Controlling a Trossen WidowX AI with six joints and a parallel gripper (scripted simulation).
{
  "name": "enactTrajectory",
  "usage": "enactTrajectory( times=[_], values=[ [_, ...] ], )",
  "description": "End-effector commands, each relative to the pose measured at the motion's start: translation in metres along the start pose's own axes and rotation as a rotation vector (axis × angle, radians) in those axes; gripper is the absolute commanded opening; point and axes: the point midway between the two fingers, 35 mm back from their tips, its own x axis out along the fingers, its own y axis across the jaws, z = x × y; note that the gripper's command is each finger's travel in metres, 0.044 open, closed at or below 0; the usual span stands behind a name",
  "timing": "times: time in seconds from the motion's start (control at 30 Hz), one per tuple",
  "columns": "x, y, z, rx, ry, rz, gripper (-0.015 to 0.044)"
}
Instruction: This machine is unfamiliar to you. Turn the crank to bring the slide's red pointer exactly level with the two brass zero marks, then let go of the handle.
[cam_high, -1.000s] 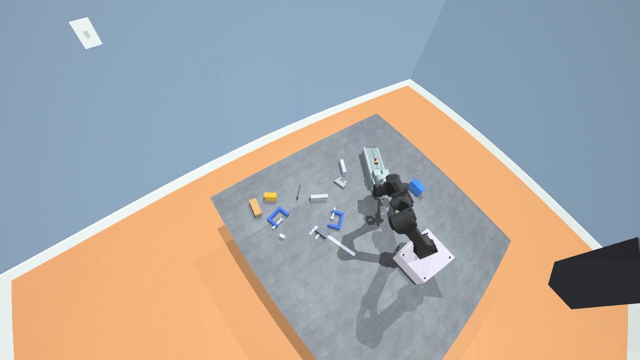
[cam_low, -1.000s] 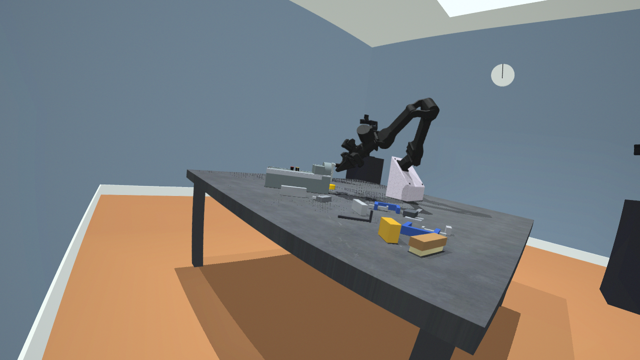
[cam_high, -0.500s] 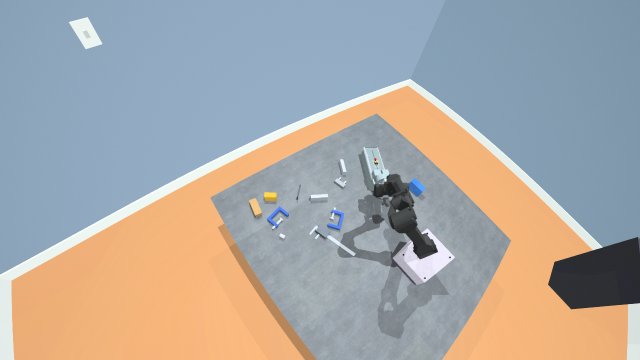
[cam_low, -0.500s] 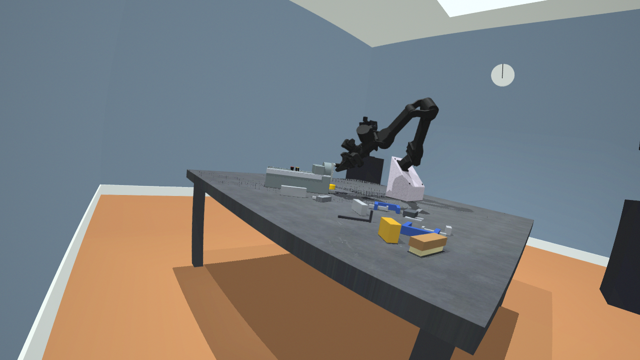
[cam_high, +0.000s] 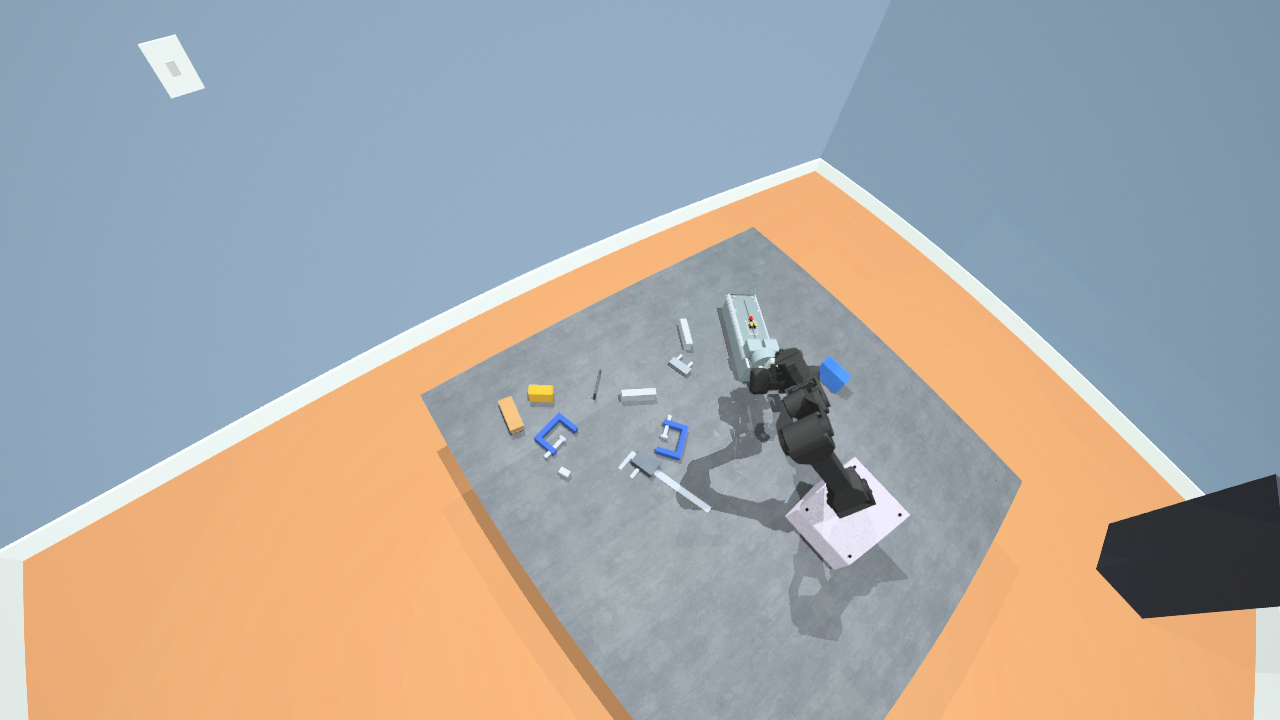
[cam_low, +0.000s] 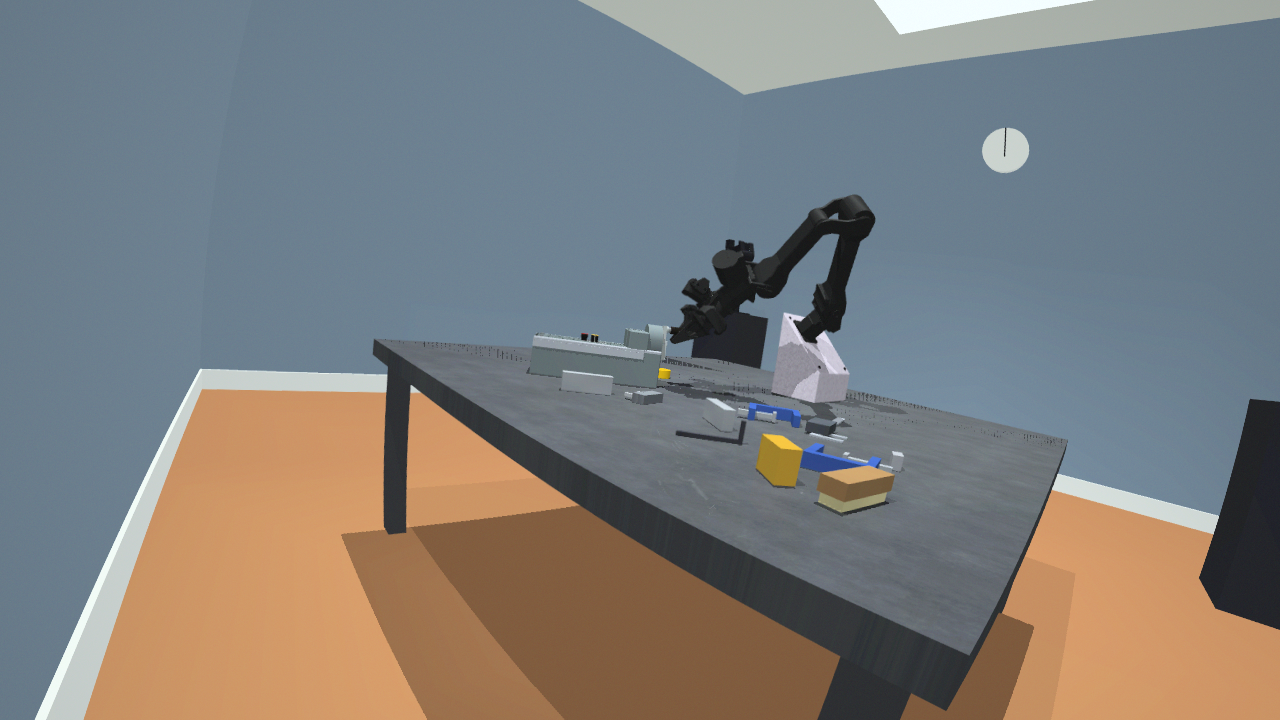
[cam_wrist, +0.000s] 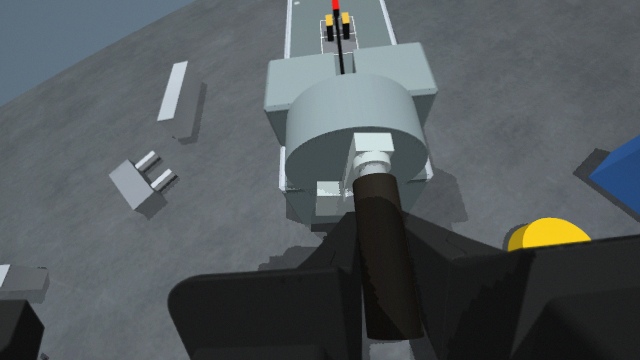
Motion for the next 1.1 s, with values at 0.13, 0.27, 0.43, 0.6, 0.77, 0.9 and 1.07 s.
enactTrajectory(
  times=[0.13,0.27,0.43,0.6,0.77,0.9,1.07],
  values=[
    [0.002,-0.011,-0.002,0.011,-0.003,-0.023,0.0000],
    [0.002,-0.012,-0.003,0.011,-0.003,-0.023,0.0000],
    [0.004,-0.015,-0.004,0.011,-0.003,-0.023,0.0000],
    [0.006,-0.018,-0.006,0.011,-0.003,-0.023,0.0000],
    [0.009,-0.022,-0.009,0.011,-0.002,-0.023,0.0000],
    [0.013,-0.024,-0.013,0.012,-0.002,-0.023,0.0000],
    [0.018,-0.026,-0.018,0.012,-0.002,-0.023,0.0000]
  ],
)
